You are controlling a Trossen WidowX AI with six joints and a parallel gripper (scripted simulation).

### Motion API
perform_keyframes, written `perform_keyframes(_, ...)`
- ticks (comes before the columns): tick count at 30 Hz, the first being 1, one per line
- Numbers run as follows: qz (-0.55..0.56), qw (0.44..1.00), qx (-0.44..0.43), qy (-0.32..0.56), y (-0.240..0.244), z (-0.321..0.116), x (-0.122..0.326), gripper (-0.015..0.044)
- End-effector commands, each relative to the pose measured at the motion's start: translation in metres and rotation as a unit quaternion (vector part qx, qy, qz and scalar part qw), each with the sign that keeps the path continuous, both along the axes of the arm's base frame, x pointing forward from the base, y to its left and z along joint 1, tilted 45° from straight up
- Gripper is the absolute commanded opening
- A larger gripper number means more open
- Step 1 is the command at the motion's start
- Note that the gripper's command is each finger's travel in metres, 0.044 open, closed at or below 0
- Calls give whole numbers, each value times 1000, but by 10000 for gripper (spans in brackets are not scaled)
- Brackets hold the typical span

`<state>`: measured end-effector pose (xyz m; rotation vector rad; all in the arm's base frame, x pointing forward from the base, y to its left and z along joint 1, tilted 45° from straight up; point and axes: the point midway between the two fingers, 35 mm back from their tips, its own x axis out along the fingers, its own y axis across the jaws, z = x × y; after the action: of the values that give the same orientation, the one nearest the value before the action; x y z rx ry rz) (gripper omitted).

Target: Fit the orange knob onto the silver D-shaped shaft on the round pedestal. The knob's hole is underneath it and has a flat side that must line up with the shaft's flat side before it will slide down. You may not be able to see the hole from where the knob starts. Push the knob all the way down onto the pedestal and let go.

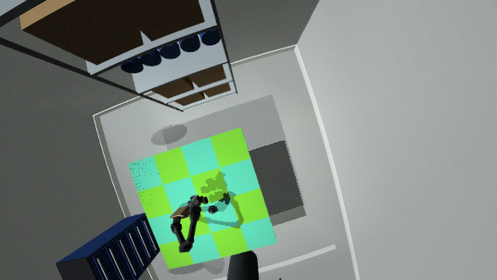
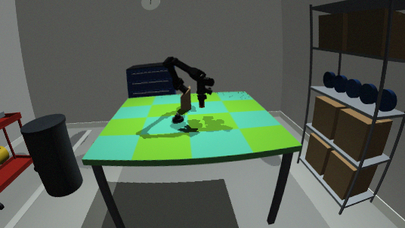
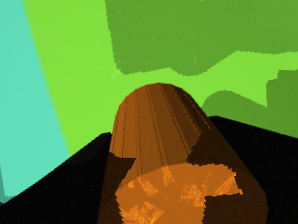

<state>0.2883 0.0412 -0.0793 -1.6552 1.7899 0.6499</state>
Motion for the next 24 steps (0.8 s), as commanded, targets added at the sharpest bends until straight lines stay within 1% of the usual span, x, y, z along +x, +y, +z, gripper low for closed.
perform_keyframes(1,0,1000,-1,2,-14,-15,1,0)
perform_keyframes(12,-5,1000,-6,5,-56,-58,1,0)
perform_keyframes(18,-5,1000,-7,5,-58,-61,-1,0)
perform_keyframes(24,-8,1000,-6,5,-57,-60,-1,157)
